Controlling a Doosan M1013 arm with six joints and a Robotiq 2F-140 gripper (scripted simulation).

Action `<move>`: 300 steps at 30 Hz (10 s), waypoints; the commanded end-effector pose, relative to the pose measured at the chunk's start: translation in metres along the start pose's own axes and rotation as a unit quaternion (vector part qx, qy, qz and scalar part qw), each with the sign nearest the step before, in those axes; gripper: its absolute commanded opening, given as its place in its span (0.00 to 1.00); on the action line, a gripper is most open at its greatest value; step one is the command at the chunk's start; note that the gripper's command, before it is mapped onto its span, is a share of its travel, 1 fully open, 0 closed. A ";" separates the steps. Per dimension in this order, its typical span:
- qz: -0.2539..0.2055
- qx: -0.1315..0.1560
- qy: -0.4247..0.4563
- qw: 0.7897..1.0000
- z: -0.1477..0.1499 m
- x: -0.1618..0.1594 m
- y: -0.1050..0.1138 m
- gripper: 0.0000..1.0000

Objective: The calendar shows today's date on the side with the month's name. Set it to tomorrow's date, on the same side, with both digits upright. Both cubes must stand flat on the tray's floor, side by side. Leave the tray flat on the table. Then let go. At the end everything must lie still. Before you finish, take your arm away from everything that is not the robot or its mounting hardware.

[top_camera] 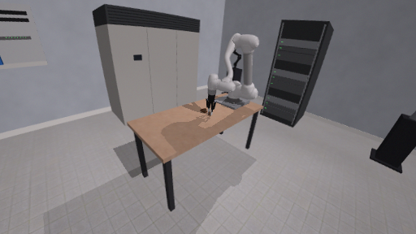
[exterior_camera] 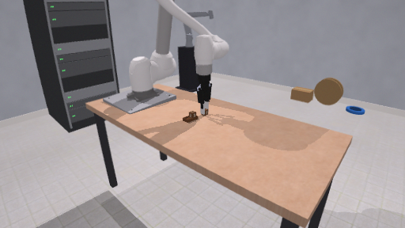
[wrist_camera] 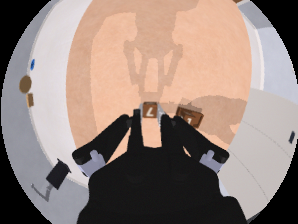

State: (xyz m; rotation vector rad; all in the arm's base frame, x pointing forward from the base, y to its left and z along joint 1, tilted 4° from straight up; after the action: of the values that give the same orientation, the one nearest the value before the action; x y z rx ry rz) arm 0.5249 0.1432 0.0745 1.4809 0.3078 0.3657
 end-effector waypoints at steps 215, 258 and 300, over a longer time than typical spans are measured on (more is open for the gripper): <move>0.000 0.000 0.687 0.727 0.000 0.000 0.085 1.00; 0.000 0.000 0.991 0.136 0.000 0.000 0.082 1.00; 0.000 0.000 1.000 0.002 0.000 0.000 0.081 0.29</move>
State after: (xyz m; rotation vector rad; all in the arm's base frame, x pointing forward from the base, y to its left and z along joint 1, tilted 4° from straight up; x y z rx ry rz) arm 0.5206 0.1478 0.1552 0.4734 -2.0621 -1.9334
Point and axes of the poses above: the point where the finger pads meet when closed, its own y axis back along the fingers, its own z axis across the jaws, x = y × z, the point moved 4 cm from there along y, back along the fingers, and after that the axes turned 10 degrees about y, right-handed, at the moved point
